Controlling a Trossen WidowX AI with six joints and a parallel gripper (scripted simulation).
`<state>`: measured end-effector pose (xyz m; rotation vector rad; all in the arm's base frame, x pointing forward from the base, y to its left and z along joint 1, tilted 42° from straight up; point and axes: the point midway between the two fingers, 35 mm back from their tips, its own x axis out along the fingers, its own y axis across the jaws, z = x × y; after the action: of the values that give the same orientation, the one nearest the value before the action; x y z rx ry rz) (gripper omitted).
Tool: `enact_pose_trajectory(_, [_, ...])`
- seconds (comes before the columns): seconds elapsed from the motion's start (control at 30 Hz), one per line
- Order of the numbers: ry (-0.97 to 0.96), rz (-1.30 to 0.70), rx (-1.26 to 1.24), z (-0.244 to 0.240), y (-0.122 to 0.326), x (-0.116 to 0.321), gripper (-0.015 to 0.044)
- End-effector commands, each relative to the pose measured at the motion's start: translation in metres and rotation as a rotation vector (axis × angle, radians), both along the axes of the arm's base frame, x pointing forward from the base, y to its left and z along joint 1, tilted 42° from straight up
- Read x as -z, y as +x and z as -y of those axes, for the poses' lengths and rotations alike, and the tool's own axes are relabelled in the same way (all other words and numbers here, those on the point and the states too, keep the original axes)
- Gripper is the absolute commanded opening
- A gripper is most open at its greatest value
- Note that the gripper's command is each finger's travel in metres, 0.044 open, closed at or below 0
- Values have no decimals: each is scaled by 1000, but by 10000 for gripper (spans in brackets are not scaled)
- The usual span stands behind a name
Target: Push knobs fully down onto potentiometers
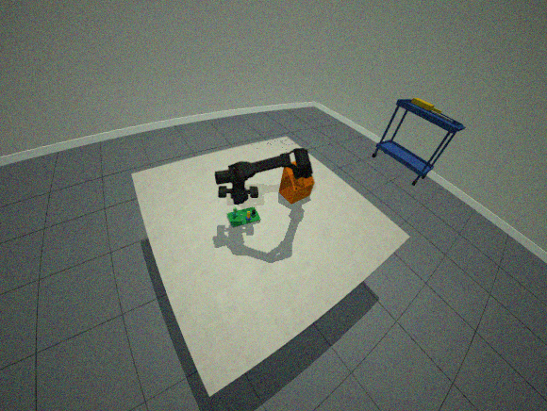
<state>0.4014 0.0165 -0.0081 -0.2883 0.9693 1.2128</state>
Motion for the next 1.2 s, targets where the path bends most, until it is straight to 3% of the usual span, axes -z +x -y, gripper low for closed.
enact_pose_trajectory(0.0, [-6,94,-110,3,2,1,0])
enact_pose_trajectory(0.93, [-24,728,-844,15,9,4,0])
enact_pose_trajectory(1.17, [-24,762,-883,16,9,5,0])
